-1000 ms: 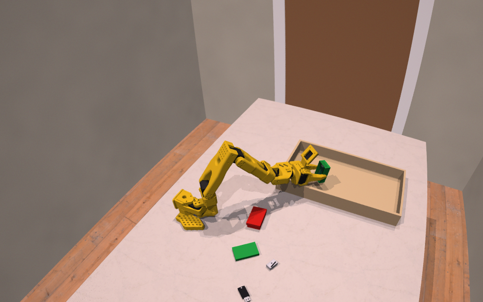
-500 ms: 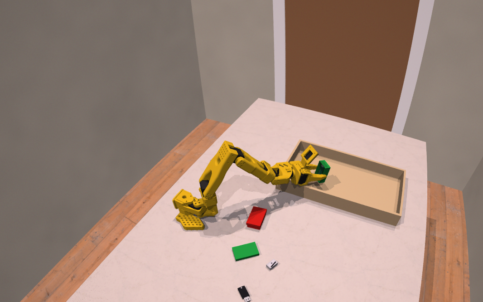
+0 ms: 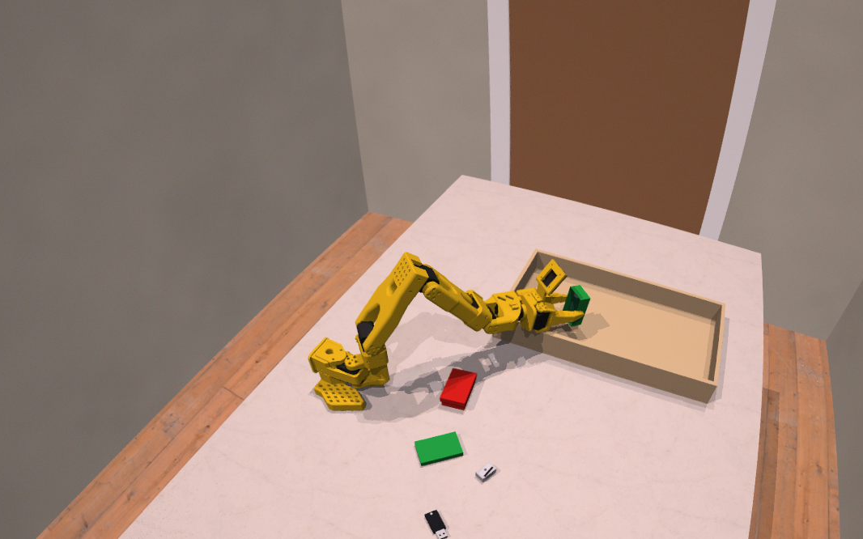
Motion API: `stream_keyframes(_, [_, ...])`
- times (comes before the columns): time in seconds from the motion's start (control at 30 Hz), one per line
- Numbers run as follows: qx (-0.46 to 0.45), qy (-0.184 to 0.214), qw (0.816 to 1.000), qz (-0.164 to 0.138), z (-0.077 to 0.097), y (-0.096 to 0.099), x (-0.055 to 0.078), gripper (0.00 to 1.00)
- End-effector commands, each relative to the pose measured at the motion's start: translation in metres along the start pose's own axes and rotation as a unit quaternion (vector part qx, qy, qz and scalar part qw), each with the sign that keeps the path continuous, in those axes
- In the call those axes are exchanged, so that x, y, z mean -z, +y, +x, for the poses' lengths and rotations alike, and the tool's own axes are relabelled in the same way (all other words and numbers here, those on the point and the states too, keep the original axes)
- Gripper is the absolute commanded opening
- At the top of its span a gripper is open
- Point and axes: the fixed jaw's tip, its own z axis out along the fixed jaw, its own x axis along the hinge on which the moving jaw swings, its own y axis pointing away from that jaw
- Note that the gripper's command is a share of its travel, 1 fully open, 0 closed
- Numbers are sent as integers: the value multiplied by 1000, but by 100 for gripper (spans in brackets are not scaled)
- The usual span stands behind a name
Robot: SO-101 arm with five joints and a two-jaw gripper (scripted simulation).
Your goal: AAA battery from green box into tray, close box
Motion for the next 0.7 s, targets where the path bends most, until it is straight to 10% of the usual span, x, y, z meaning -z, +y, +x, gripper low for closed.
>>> stream_keyframes(0.0, [3,-48,999,4,-20,-3,-5,20])
stream_keyframes(0.67, [4,-81,997,4,-26,-3,-7,20])
